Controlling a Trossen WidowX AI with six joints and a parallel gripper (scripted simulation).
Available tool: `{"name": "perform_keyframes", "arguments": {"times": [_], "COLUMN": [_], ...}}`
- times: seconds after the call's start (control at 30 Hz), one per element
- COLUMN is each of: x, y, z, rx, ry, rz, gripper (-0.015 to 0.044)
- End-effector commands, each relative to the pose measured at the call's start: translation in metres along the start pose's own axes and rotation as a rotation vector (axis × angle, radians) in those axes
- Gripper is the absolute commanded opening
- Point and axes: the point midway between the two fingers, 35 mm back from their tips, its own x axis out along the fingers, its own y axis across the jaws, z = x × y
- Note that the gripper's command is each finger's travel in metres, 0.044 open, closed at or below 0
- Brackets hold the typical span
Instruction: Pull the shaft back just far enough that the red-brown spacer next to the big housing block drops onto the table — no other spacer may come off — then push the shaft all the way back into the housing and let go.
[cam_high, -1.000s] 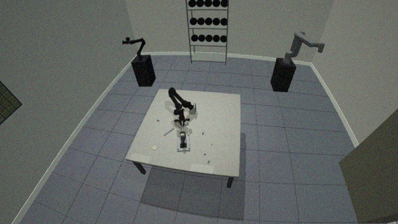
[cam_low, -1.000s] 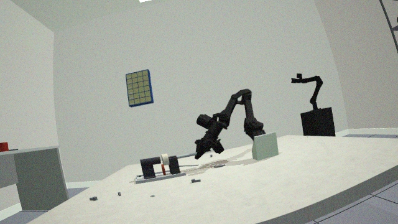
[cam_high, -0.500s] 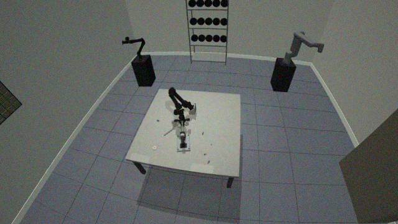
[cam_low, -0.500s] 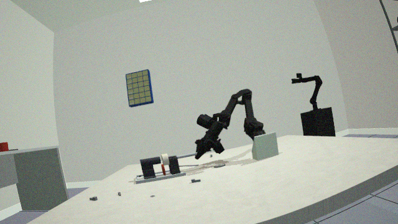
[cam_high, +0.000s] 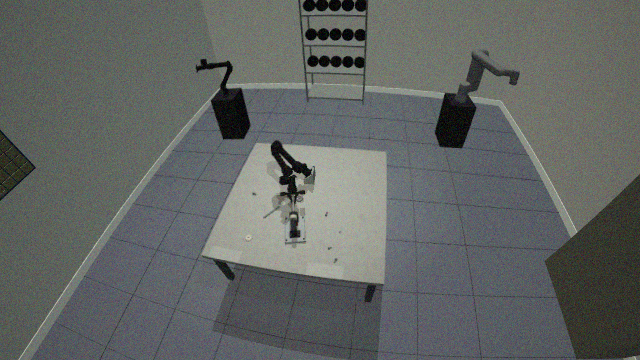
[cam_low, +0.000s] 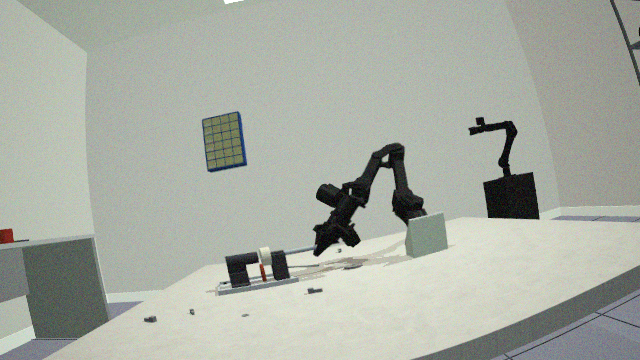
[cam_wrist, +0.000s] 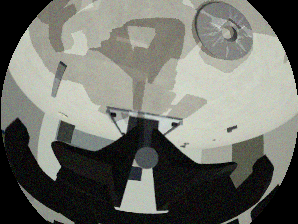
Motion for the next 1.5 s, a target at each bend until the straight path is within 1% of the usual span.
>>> {"name": "perform_keyframes", "arguments": {"times": [0.0, 1.47], "x": [0.001, 0.012], "y": [0.001, 0.001], "z": [-0.003, -0.015], "rx": [-0.004, -0.004], "ry": [0.005, 0.005], "rz": [0.001, 0.001], "gripper": [0.0, 0.0]}}
